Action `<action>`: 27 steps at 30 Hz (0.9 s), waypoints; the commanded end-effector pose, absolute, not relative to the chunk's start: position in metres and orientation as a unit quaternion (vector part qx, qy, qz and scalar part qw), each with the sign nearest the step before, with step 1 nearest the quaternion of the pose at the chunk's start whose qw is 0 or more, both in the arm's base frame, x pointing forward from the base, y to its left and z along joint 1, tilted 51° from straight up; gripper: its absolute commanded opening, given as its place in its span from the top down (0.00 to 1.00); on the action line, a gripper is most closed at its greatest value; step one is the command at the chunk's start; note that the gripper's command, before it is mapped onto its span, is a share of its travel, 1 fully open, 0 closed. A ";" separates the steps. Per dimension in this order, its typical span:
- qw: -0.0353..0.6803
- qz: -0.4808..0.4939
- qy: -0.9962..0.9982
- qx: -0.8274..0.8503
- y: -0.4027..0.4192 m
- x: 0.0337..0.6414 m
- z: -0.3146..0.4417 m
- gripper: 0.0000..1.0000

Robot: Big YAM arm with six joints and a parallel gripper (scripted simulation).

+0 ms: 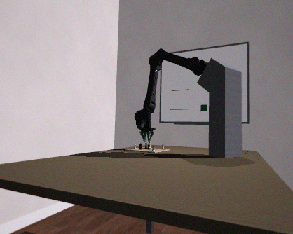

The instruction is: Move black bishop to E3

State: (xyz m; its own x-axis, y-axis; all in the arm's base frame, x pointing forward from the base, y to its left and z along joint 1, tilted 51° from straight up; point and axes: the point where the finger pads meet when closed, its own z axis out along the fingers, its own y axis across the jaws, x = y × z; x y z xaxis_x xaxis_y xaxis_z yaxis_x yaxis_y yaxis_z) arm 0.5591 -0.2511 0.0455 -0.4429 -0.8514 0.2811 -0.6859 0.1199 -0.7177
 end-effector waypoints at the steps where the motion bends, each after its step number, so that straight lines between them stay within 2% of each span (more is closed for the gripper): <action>1: 0.102 -0.421 0.739 -0.516 -0.261 0.565 0.046 0.64; 27: 0.106 -0.425 0.738 -0.514 -0.273 0.581 0.038 0.64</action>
